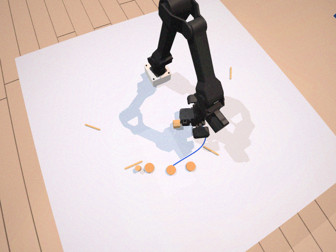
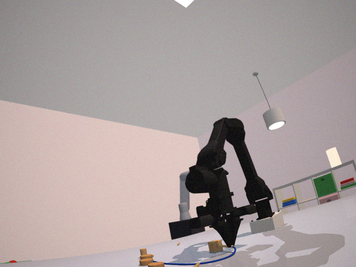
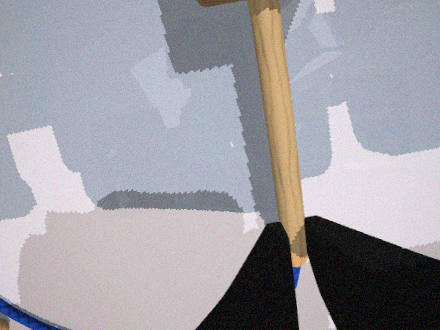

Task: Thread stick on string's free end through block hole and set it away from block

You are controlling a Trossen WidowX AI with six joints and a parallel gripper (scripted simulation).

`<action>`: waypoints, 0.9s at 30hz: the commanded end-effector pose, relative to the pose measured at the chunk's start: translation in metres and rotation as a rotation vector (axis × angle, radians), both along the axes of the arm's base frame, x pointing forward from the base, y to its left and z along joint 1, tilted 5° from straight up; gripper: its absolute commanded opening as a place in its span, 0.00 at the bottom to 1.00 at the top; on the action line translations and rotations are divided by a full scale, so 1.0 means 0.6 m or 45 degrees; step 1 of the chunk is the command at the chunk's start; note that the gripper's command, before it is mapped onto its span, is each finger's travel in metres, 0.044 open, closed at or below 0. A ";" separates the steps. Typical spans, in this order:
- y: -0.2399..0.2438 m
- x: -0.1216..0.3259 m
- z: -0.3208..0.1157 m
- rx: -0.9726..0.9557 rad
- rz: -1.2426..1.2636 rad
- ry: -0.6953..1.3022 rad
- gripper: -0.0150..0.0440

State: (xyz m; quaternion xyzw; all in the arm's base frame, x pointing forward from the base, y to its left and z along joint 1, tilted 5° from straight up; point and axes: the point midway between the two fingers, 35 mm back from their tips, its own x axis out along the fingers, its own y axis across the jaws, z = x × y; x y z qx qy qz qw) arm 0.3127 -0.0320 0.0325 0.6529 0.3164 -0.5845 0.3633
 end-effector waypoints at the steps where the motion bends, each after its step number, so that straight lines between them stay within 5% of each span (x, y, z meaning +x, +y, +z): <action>1: 0.002 0.002 0.003 0.005 0.007 -0.008 0.25; 27: -0.049 -0.030 0.000 0.002 0.007 -0.006 0.25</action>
